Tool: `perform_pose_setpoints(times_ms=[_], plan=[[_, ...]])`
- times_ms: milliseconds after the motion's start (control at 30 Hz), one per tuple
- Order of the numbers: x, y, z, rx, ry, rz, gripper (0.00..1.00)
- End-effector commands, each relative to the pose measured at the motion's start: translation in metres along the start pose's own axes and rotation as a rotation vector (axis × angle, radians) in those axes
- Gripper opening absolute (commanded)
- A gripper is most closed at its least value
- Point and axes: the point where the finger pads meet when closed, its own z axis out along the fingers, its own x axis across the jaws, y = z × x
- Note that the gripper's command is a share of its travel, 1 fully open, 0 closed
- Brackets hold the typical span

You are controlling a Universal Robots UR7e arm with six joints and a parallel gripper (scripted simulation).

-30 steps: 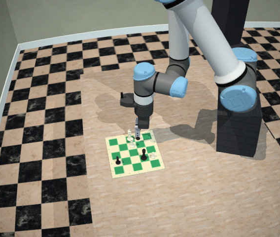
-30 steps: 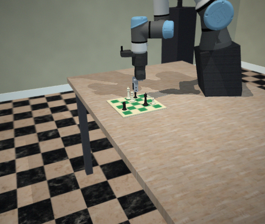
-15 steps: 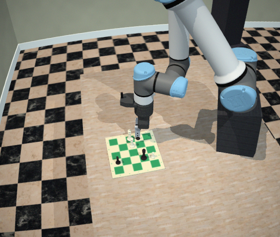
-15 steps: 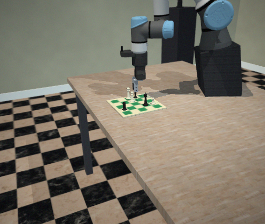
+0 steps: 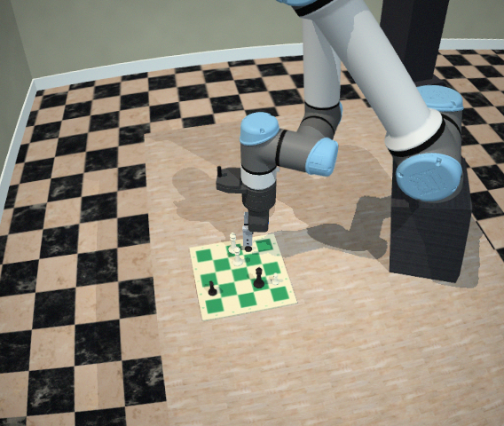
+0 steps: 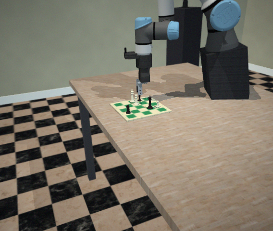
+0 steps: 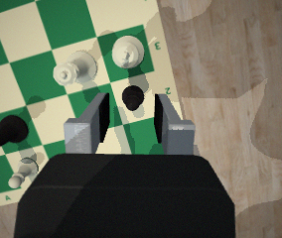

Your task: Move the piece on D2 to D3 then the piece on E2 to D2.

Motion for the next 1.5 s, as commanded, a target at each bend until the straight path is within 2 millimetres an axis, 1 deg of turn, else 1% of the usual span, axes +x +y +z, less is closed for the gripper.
perform_pose_setpoints(times_ms=[0, 433, 667, 1467], plan=[[0.0, 0.0, 0.002, 0.001, 0.0, 0.0, 0.68], [0.0, 0.0, 0.025, 0.001, 0.0, 0.0, 0.68], [0.0, 0.0, 0.031, 0.001, 0.0, 0.0, 0.68], [0.0, 0.0, 0.032, 0.001, 0.0, 0.0, 0.68]])
